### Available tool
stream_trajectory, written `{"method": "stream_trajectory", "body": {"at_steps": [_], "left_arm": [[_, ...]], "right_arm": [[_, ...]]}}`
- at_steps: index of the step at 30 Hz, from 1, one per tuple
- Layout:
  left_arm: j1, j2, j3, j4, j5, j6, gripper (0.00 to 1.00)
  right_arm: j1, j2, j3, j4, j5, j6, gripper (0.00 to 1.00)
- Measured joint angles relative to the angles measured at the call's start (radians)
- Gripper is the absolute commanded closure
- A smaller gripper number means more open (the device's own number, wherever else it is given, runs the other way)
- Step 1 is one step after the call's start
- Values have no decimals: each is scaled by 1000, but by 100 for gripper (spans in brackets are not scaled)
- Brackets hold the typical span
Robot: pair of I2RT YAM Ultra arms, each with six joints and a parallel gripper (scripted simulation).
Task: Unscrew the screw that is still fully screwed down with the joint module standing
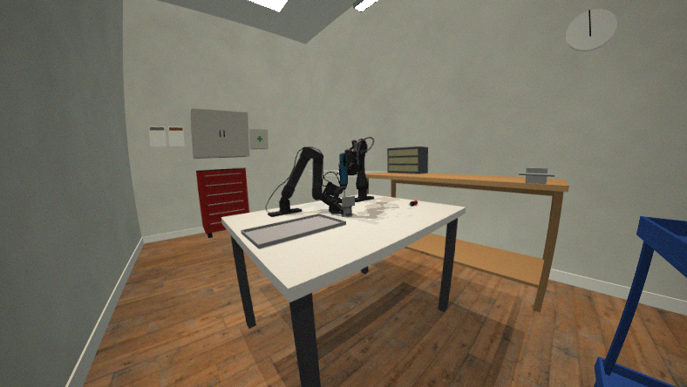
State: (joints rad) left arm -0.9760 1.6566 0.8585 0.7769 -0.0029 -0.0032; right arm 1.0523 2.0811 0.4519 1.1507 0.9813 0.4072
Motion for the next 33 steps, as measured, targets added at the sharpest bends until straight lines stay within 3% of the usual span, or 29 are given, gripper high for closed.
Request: {"method": "stream_trajectory", "body": {"at_steps": [33], "left_arm": [[0, 5, -4, 29, 0, 0, 58]], "right_arm": [[0, 0, 0, 0, 0, 0, 41]]}}
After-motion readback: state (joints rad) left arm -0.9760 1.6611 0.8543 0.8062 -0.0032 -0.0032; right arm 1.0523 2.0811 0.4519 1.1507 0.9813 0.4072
